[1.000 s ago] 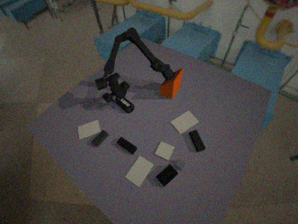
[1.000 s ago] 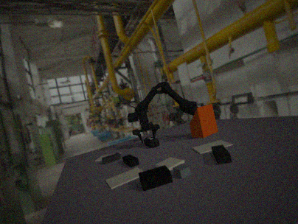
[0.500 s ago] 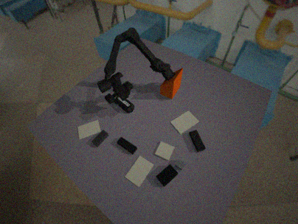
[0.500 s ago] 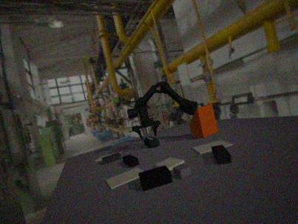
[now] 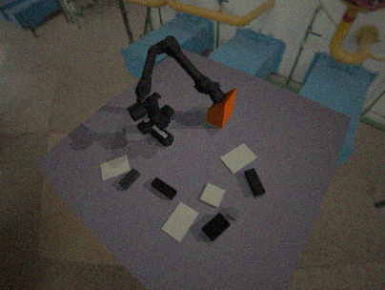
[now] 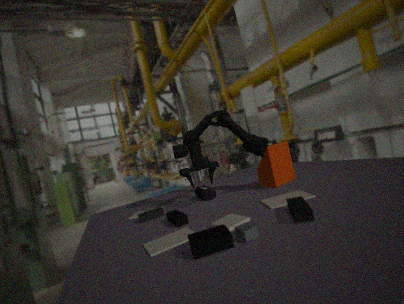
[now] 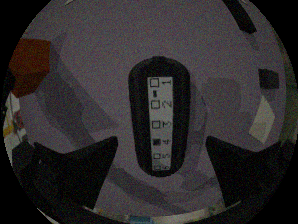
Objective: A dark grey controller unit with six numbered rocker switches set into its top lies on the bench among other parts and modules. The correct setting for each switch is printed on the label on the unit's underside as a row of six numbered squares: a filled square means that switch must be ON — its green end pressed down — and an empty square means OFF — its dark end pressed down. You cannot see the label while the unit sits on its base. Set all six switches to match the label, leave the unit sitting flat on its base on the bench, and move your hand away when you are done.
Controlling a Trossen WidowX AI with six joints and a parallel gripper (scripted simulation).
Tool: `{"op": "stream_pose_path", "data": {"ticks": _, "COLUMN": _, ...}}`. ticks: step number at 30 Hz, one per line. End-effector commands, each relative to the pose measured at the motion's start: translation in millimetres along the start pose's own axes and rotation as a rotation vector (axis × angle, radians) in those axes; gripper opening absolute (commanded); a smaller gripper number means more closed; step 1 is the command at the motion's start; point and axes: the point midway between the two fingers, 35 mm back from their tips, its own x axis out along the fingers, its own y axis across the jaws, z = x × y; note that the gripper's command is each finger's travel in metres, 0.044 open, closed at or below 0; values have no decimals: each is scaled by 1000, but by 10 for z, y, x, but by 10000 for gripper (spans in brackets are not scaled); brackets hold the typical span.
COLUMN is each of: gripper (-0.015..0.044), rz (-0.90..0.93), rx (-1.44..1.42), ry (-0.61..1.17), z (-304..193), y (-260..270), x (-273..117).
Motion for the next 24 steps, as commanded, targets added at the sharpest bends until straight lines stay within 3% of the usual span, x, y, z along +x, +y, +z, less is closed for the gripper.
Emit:
{"op": "stream_pose_path", "data": {"ticks": 1, "gripper": 440, "rz": 3, "rx": 2, "ry": 4, "z": 1, "y": 11, "x": 1}}
{"op": "stream_pose_path", "data": {"ticks": 2, "gripper": 440, "rz": 3, "rx": 2, "ry": 4, "z": 1, "y": 11, "x": 1}}
{"op": "stream_pose_path", "data": {"ticks": 5, "gripper": 361, "rz": -10, "rx": 74, "ry": 5, "z": -6, "y": 28, "x": -21}}
{"op": "stream_pose_path", "data": {"ticks": 19, "gripper": 0, "rz": -242, "rx": 1502, "ry": -159, "z": -80, "y": 427, "x": -337}}
{"op": "stream_pose_path", "data": {"ticks": 24, "gripper": 0, "rz": -244, "rx": 1520, "ry": -163, "z": -80, "y": 432, "x": -339}}
